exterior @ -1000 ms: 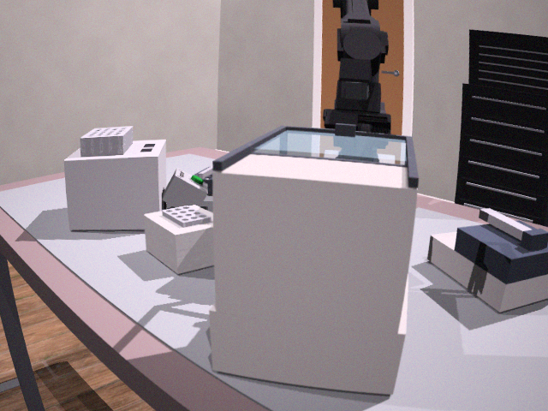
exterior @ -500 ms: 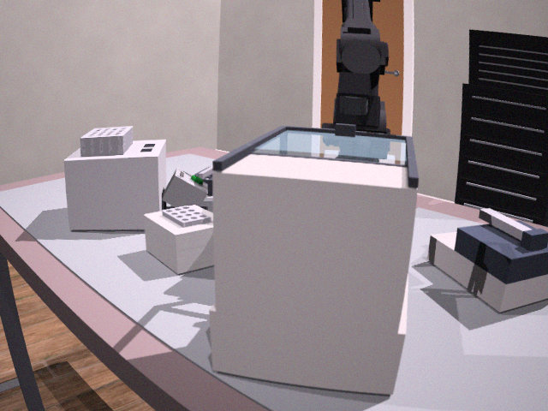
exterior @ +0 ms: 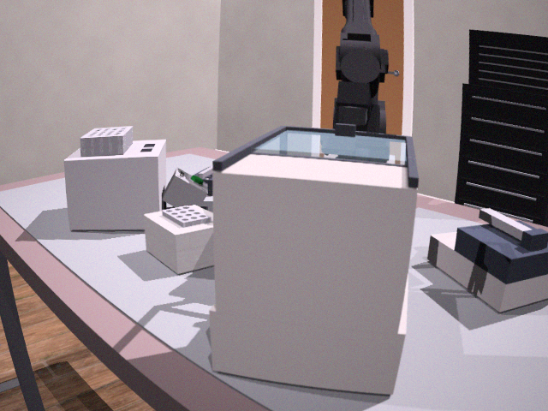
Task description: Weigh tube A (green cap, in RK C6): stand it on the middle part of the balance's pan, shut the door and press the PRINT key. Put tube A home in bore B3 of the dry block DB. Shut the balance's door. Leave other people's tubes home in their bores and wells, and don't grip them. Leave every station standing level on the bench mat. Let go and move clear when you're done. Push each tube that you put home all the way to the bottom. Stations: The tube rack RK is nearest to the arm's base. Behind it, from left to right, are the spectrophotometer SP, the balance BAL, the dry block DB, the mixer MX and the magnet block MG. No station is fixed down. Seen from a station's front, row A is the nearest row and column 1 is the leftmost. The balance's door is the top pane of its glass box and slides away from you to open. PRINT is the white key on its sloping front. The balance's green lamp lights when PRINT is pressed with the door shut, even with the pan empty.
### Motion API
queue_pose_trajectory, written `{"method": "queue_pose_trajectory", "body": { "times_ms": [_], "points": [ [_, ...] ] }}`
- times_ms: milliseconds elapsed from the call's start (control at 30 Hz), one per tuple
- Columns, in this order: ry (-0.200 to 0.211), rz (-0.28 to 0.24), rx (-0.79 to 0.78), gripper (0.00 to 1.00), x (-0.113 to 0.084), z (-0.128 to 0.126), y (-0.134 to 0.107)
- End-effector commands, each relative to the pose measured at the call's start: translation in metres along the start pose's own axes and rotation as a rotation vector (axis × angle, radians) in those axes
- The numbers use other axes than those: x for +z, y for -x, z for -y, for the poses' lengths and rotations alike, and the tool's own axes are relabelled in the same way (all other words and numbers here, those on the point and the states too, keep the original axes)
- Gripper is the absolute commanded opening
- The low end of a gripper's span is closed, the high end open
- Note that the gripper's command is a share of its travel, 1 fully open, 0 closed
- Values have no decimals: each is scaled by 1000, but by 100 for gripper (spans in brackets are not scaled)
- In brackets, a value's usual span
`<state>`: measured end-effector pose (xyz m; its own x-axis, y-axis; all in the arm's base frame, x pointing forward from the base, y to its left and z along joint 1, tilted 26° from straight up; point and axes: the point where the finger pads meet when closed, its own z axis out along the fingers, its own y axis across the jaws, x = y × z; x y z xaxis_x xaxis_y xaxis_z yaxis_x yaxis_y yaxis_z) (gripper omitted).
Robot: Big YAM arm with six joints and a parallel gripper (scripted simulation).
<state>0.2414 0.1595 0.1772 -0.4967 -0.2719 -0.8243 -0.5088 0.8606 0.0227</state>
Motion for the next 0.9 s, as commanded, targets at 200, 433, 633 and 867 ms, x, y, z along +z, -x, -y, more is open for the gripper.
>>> {"method": "queue_pose_trajectory", "body": {
  "times_ms": [200,433,633,867],
  "points": [
    [-6,17,-6,0,3,3,5],
    [-6,15,-6,0,8,3,4],
    [-6,25,-5,0,9,3,10],
    [-6,15,-6,0,16,3,4]
  ]
}}
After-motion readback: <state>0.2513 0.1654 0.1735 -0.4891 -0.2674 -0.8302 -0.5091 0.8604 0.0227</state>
